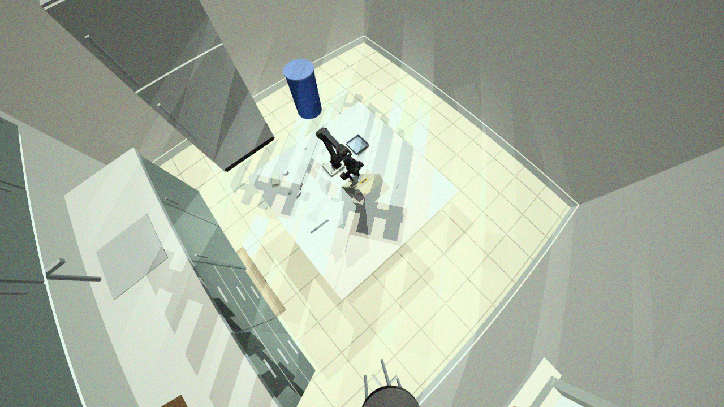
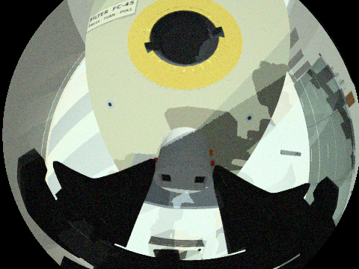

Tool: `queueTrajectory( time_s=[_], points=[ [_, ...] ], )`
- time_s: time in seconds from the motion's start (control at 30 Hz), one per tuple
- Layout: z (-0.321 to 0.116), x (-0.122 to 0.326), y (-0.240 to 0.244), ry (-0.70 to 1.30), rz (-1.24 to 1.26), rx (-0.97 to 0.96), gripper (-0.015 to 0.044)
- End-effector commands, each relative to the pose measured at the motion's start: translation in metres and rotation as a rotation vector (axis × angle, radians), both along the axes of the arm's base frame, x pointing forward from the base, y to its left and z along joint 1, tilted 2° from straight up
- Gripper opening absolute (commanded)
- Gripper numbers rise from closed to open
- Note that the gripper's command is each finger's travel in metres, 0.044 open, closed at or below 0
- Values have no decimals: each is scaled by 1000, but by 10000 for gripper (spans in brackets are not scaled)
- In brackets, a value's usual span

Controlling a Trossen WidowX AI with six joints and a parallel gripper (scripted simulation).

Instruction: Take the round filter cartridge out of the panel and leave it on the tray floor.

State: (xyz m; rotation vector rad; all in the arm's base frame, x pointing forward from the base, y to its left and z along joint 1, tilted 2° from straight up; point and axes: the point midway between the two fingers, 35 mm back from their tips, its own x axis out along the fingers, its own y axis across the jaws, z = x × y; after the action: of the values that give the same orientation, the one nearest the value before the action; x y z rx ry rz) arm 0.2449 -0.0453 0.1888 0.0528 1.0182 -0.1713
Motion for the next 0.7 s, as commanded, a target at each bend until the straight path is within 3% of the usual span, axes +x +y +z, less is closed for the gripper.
queueTrajectory(
  time_s=[0.0,0.17,0.4,0.67],
  points=[
    [0,0,0,-1,0,0,225],
    [0,0,0,-1,0,0,191],
    [8,5,0,-2,1,1,8],
    [27,12,0,-3,2,3,0]
  ],
)
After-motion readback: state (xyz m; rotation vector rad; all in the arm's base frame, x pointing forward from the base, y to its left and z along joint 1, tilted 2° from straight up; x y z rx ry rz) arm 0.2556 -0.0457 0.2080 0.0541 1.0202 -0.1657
